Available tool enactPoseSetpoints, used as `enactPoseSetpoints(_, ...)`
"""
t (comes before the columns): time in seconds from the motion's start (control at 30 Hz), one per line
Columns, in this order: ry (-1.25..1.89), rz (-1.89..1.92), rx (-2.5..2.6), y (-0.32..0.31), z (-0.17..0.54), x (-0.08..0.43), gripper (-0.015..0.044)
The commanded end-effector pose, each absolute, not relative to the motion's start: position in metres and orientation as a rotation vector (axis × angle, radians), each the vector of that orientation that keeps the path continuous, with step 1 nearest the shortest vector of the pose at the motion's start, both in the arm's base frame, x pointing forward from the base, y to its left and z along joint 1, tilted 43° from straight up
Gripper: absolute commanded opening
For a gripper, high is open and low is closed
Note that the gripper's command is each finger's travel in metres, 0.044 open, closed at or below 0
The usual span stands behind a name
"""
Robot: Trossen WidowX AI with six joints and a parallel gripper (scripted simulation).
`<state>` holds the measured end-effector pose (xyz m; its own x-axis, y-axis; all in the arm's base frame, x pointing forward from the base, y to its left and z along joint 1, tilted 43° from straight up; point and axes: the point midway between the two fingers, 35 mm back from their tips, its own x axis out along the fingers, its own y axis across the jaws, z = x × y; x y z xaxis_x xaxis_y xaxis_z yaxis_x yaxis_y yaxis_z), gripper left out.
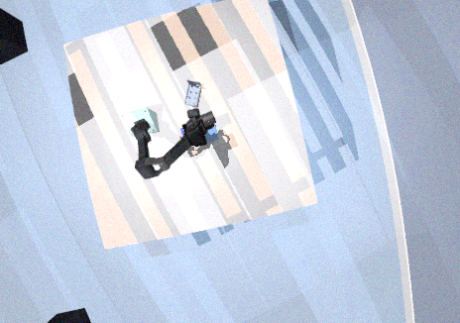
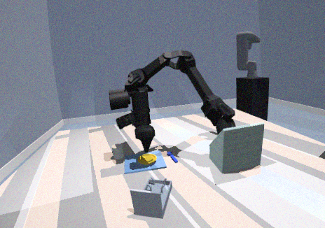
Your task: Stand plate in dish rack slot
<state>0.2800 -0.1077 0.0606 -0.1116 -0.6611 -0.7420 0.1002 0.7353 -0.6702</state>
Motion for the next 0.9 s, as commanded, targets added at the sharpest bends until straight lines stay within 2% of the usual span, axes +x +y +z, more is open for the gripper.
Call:
enactPoseSetpoints(0.0,1.569,-0.681,-0.482,-0.11,0.057,0.279,0.04)
enactPoseSetpoints(0.87,1.569,-0.682,-0.482,-0.137,0.025,0.275,0.04)
